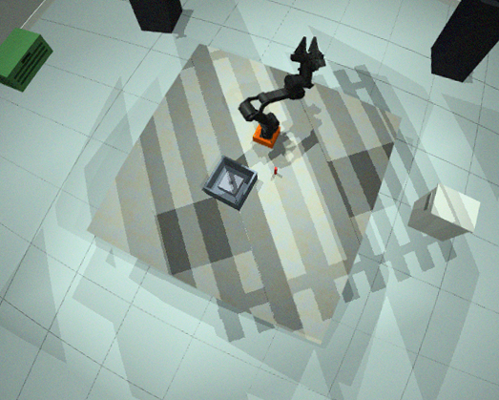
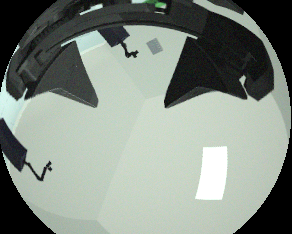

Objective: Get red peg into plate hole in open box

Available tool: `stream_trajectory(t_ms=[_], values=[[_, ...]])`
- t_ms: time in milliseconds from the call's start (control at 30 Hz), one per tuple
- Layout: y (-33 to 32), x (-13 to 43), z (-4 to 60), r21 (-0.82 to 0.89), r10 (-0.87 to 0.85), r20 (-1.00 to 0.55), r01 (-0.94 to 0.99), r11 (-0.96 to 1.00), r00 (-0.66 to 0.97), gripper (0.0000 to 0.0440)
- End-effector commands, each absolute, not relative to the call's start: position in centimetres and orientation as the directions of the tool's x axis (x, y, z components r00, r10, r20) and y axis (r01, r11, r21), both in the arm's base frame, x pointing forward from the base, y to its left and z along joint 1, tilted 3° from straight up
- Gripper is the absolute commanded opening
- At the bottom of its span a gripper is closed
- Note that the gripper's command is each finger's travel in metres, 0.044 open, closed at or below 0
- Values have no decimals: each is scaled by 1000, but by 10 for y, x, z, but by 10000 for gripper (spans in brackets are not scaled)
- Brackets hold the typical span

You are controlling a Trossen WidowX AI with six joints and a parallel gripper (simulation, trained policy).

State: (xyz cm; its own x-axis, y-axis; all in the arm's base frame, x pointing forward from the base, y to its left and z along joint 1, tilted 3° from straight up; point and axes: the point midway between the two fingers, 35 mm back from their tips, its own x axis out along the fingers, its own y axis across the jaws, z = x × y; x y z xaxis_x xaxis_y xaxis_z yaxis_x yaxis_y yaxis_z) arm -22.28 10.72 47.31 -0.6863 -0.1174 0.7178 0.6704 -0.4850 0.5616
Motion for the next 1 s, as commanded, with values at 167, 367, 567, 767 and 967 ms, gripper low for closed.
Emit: stream_trajectory(t_ms=[167,367,567,767,967], values=[[155,-222,460,667,78,678,568,-482,-731,440],[203,-215,440,769,273,603,456,-448,-750,440],[247,-199,416,853,459,506,347,-389,-730,440],[285,-174,389,918,626,393,248,-309,-674,440],[315,-141,360,964,766,265,162,-210,-585,440]])
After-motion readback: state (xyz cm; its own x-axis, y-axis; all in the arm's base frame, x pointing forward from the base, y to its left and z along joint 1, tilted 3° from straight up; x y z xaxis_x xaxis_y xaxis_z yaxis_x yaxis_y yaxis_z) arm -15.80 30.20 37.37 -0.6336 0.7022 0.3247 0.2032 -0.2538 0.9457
